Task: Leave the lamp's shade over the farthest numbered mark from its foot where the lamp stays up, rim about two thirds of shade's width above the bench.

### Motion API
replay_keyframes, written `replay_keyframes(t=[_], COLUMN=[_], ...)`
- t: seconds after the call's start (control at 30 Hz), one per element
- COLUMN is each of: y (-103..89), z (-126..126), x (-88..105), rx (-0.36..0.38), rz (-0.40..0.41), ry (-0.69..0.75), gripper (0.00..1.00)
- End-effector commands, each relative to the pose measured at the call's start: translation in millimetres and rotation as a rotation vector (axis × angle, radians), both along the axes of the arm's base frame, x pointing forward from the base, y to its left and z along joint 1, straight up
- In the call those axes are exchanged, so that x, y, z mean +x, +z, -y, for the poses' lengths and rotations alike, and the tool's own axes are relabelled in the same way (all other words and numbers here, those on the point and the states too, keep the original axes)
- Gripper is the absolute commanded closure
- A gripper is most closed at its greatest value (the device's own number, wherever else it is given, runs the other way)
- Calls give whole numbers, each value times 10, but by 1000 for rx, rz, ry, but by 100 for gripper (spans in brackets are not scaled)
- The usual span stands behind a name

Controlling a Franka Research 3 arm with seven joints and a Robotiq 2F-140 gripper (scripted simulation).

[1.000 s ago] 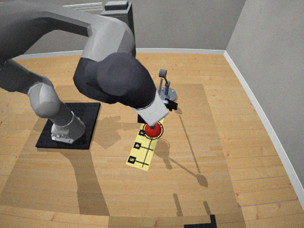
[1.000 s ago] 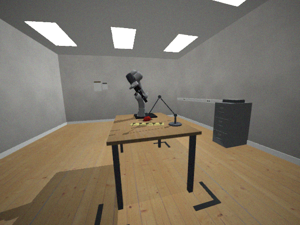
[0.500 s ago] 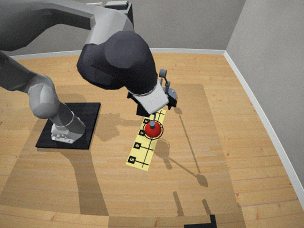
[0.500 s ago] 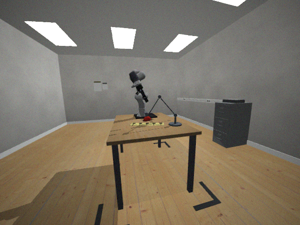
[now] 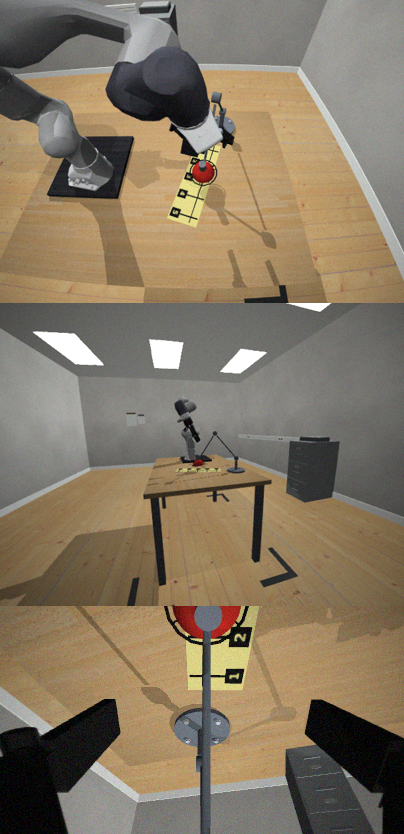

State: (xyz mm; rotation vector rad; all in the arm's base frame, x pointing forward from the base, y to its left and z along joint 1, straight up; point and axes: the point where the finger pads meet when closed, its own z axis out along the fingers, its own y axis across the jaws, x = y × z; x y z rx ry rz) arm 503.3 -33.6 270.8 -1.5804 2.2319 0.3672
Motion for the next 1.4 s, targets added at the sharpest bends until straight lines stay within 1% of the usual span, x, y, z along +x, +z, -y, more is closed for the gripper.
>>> replay_keyframes(t=[0.0, 0.23, 0.3, 0.8, 0.87, 1.37], y=[-88, -249, -249, -595, -595, -938], z=[-48, -129, -129, -291, -291, -451], x=[38, 70, 70, 73, 73, 86], rx=[1, 1, 1, 1, 1, 0], rz=[4, 7, 7, -15, -15, -32], ry=[-5, 1, 1, -9, -9, -17], gripper=[0, 0, 0, 0, 0, 0])
